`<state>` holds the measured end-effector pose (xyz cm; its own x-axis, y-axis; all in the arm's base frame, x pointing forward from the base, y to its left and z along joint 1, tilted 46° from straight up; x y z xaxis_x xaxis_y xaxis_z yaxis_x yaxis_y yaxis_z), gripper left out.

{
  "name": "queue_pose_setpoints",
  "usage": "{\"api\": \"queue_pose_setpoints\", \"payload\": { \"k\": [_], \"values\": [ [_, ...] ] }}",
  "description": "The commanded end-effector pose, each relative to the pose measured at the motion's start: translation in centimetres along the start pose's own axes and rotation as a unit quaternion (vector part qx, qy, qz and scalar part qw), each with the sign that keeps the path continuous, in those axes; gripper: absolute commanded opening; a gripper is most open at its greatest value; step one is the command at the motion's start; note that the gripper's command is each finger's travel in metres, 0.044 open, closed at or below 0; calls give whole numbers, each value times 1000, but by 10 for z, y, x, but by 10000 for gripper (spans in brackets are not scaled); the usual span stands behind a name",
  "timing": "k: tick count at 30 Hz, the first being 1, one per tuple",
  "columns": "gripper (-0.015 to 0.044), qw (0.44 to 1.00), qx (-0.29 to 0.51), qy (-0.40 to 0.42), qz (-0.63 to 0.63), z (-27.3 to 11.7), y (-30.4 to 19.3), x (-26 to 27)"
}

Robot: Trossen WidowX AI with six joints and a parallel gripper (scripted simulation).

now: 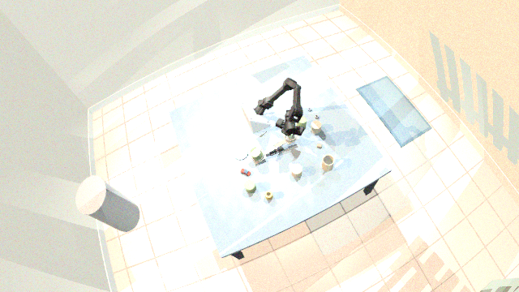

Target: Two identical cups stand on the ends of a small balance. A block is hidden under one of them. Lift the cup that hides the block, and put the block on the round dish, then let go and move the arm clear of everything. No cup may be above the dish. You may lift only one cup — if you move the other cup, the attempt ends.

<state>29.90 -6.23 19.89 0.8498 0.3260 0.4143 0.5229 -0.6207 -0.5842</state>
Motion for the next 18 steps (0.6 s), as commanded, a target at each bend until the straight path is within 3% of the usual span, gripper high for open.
{"api": "queue_pose_setpoints", "payload": {
  "k": [1,17,18],
  "values": [
    [260,1000,1,1,0,5,-1,0],
    [260,1000,1,2,0,28,-1,0],
    [234,1000,1,2,0,28,-1,0]
  ]
}}
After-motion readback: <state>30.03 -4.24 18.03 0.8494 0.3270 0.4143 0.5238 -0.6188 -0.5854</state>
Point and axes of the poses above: the point midway between the two fingers, 35 mm back from their tips, its own z axis out along the fingers, its own x axis across the jaws, y = z × x, the point moved 9 cm from there along -z, back along the fingers, and after that the axes turned 3 degrees about z, right-handed, at the moved point
